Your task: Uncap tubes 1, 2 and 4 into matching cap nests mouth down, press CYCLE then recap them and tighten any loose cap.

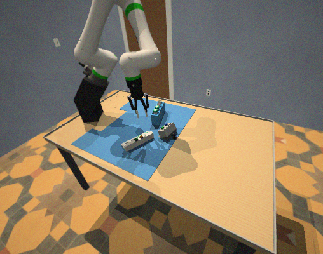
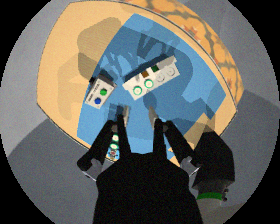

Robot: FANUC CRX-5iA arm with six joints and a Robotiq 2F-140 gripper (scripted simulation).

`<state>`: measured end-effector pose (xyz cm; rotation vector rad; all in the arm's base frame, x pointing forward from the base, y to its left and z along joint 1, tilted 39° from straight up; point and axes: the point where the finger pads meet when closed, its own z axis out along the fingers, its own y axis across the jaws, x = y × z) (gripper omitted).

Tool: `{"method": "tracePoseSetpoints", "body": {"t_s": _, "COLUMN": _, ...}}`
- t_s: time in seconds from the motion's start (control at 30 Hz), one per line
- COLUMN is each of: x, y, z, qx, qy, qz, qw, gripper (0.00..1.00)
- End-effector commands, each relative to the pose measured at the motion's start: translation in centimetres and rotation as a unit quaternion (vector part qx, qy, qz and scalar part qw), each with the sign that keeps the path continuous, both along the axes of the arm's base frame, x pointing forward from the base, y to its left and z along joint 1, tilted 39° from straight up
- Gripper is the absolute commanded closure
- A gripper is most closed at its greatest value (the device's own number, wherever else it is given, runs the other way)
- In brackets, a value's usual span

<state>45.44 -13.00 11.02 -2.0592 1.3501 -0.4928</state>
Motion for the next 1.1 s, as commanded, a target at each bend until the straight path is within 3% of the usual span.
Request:
{"method": "tracePoseSetpoints", "body": {"t_s": 0.0, "x": 0.2, "y": 2.0, "z": 0.8, "qx": 0.047, "qy": 0.052, "qz": -0.098, "qw": 0.993, "gripper": 0.65}}
{"method": "tracePoseSetpoints", "body": {"t_s": 0.03, "x": 0.2, "y": 2.0, "z": 0.8, "qx": 0.047, "qy": 0.052, "qz": -0.098, "qw": 0.993, "gripper": 0.65}}
{"method": "tracePoseSetpoints", "body": {"t_s": 0.1, "x": 0.3, "y": 3.5, "z": 1.4, "qx": 0.094, "qy": 0.072, "qz": -0.155, "qw": 0.981, "gripper": 0.65}}
{"method": "tracePoseSetpoints", "body": {"t_s": 0.23, "x": 0.3, "y": 4.3, "z": 1.7, "qx": 0.122, "qy": 0.086, "qz": -0.194, "qw": 0.97, "gripper": 0.65}}
{"method": "tracePoseSetpoints", "body": {"t_s": 0.27, "x": 0.4, "y": 5.1, "z": 2.0, "qx": 0.146, "qy": 0.097, "qz": -0.224, "qw": 0.959, "gripper": 0.65}}
{"method": "tracePoseSetpoints", "body": {"t_s": 0.3, "x": 0.4, "y": 5.1, "z": 2.0, "qx": 0.146, "qy": 0.097, "qz": -0.224, "qw": 0.959, "gripper": 0.65}}
{"method": "tracePoseSetpoints", "body": {"t_s": 0.47, "x": 0.6, "y": 7.4, "z": 2.8, "qx": 0.207, "qy": 0.123, "qz": -0.3, "qw": 0.923, "gripper": 0.65}}
{"method": "tracePoseSetpoints", "body": {"t_s": 0.83, "x": 1.0, "y": 13.7, "z": 5.1, "qx": 0.207, "qy": 0.123, "qz": -0.3, "qw": 0.923, "gripper": 0.65}}
{"method": "tracePoseSetpoints", "body": {"t_s": 1.07, "x": 1.0, "y": 14.7, "z": 5.5, "qx": 0.207, "qy": 0.123, "qz": -0.3, "qw": 0.923, "gripper": 0.65}}
